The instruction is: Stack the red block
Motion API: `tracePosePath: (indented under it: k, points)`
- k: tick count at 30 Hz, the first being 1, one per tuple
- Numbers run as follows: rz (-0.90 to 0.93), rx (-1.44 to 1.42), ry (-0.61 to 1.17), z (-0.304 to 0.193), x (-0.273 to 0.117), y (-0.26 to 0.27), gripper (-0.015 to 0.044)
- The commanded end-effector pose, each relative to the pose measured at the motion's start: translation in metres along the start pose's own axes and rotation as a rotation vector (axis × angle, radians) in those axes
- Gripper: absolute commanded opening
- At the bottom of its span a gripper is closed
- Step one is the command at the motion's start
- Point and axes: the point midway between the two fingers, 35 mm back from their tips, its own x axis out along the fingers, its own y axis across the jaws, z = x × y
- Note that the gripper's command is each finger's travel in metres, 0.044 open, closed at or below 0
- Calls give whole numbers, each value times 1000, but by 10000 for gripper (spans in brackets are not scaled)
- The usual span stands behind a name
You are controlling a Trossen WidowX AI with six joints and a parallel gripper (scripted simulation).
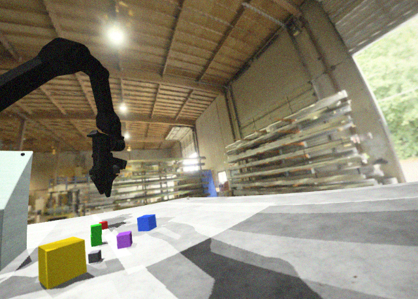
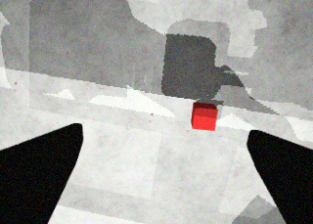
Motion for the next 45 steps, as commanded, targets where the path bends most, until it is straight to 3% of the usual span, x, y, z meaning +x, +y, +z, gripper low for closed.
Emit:
tracePosePath:
  k: [1,11,19,45]
  points:
    - [-131,16,85,-20,24,-35,440]
    - [-130,16,84,-16,19,-29,440]
    - [-132,16,84,-19,59,-35,440]
    - [-133,16,84,-20,80,-40,440]
